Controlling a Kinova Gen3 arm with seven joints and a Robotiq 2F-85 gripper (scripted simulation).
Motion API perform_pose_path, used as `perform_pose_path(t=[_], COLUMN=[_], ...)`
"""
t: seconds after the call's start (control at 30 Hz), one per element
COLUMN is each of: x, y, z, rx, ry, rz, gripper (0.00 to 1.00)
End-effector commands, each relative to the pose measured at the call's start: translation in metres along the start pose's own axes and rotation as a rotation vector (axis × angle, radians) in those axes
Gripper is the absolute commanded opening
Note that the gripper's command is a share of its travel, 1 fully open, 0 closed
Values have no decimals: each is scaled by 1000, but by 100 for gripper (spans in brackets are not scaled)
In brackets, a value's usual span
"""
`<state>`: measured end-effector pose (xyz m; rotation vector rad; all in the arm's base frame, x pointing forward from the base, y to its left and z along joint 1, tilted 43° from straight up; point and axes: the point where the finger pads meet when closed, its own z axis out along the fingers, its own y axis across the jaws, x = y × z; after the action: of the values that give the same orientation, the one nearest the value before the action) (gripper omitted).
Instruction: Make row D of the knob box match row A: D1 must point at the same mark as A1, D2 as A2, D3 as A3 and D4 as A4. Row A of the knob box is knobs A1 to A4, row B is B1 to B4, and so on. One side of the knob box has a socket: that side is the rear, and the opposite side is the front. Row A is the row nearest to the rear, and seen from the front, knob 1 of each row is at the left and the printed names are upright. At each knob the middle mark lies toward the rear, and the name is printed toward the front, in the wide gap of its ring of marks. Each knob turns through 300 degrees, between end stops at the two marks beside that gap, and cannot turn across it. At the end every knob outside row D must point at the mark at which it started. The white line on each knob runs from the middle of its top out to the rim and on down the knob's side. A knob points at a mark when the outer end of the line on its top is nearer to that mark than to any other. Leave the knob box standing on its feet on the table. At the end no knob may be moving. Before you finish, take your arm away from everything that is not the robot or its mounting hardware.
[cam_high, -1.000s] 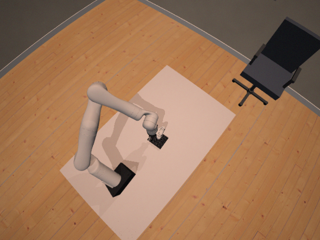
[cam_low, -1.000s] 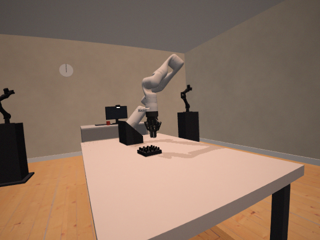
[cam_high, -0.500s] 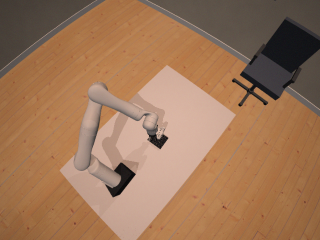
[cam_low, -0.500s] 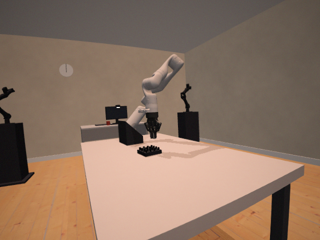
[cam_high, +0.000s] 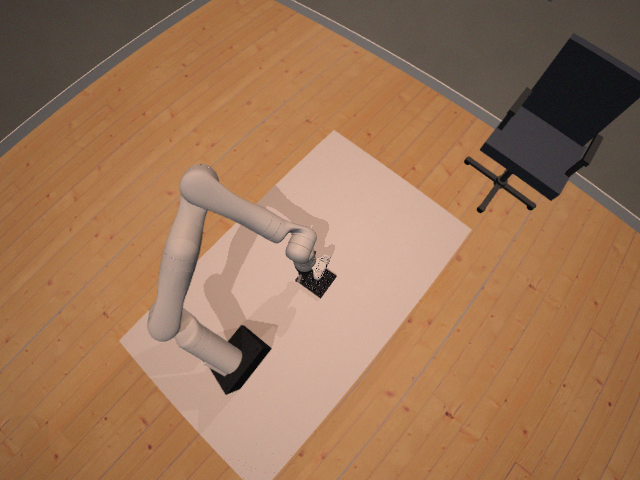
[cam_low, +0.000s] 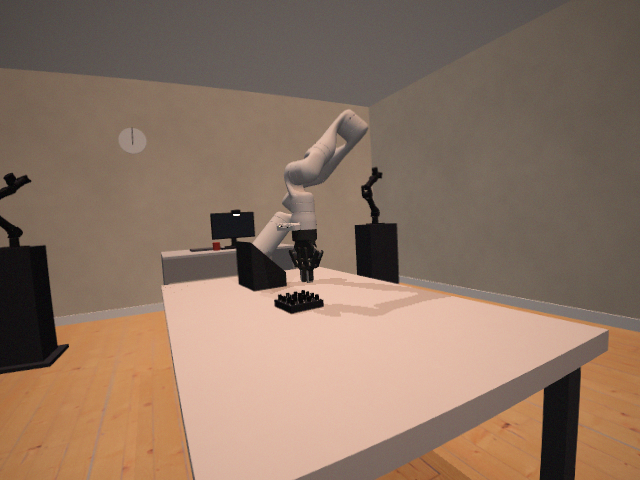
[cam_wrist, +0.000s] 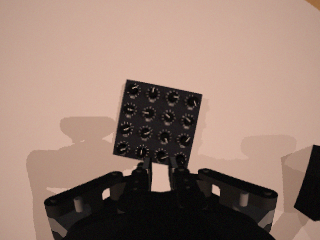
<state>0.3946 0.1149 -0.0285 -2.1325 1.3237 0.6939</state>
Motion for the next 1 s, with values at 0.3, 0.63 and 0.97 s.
perform_pose_path(t=[0.3, 0.63, 0.97], x=[0, 0, 0], y=[2, 2, 2], z=[13, 21, 23], rx=[-3, -3, -3], ry=[-2, -2, -2], rz=[2, 2, 2], gripper=[19, 19, 19])
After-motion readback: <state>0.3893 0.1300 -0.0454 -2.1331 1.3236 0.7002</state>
